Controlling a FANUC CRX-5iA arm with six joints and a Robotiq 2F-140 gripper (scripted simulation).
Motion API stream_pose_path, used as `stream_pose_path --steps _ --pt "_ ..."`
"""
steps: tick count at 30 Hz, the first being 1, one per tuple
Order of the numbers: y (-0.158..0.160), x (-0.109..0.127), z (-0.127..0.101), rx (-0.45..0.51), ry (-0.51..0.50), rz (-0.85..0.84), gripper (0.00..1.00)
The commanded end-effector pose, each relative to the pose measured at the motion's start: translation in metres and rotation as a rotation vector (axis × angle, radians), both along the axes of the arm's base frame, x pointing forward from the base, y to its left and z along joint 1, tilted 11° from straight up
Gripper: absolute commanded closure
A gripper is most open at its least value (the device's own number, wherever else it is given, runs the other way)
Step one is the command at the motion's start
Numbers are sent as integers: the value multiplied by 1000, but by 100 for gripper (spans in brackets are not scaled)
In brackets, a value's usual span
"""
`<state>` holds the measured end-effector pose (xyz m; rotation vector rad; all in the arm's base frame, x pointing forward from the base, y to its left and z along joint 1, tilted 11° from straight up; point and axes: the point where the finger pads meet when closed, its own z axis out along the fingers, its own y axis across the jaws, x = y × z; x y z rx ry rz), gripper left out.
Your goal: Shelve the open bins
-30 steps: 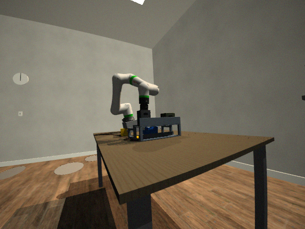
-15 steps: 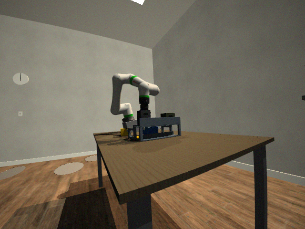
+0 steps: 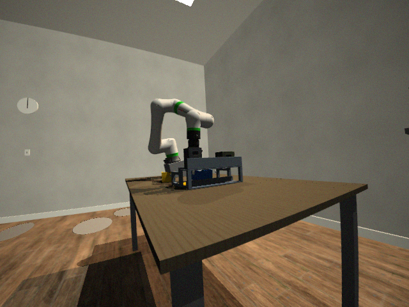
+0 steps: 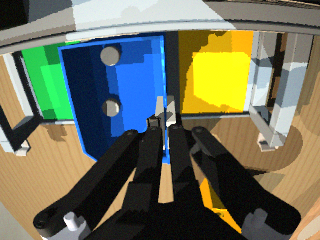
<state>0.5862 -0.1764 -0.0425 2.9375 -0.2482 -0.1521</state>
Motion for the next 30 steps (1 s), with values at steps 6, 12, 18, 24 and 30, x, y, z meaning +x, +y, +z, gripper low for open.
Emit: stream_pose_path --steps 6,12,18,24,30 --pt "0 0 0 0 -1 0 100" --pt "0 0 0 0 -1 0 100" --pt "0 0 0 0 -2 0 100" --pt "0 0 0 -2 -10 2 100" --pt "0 0 -1 -3 -17 3 100"
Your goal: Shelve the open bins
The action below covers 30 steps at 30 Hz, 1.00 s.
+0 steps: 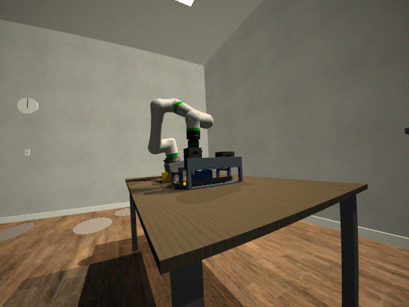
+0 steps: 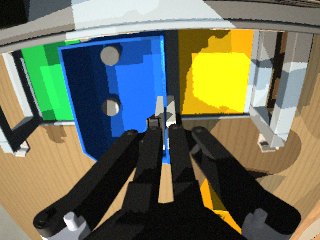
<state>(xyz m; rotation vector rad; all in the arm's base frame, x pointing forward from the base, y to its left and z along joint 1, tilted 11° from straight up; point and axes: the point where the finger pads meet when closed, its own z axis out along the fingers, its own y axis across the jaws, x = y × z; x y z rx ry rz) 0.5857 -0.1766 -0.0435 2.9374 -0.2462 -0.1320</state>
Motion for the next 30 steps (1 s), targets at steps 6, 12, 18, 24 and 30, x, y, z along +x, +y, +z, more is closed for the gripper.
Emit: stream_pose_path --steps 6,12,18,24,30 --pt "0 0 -1 -2 -13 3 100" --pt "0 -1 -1 -3 -17 3 100" --pt "0 -1 -1 -3 -17 3 100" --pt "0 -1 -1 -3 -17 3 100" --pt "0 -1 -1 -3 -17 3 94"
